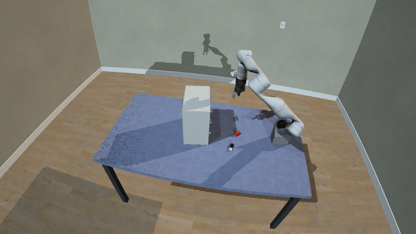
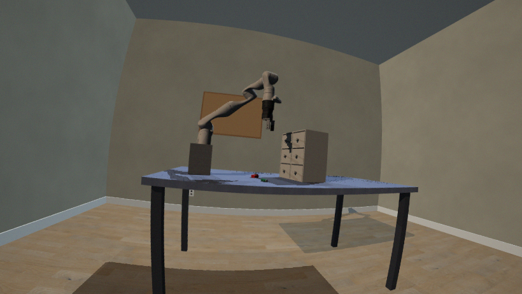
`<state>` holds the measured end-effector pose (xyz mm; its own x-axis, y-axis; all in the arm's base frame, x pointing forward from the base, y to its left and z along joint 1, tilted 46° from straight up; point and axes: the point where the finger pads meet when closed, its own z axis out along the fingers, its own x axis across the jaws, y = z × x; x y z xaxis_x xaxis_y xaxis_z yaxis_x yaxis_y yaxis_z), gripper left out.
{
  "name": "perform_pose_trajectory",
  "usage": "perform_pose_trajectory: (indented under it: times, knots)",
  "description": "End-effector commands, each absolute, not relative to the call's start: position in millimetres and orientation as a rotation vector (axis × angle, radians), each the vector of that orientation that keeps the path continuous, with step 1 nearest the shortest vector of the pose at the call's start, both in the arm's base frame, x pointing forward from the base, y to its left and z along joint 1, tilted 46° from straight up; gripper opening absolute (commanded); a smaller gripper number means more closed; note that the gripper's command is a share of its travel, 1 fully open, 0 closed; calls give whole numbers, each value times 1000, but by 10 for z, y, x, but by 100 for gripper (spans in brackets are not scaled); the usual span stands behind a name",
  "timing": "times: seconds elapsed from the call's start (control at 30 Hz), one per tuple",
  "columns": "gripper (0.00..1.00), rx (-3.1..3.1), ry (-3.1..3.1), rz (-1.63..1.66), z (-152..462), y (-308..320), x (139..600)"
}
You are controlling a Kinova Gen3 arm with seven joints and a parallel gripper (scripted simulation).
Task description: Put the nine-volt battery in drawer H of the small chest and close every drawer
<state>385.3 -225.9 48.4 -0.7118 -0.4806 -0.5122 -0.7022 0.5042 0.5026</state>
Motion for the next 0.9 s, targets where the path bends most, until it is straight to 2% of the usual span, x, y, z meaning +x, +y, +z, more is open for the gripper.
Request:
perform_pose_trajectory:
  times: [0.0, 0.87]
  knots:
    - [100, -1112, 2371, 979, 448, -2164, 3912]
    - [100, -1669, 1853, 756, 164, -1621, 4265]
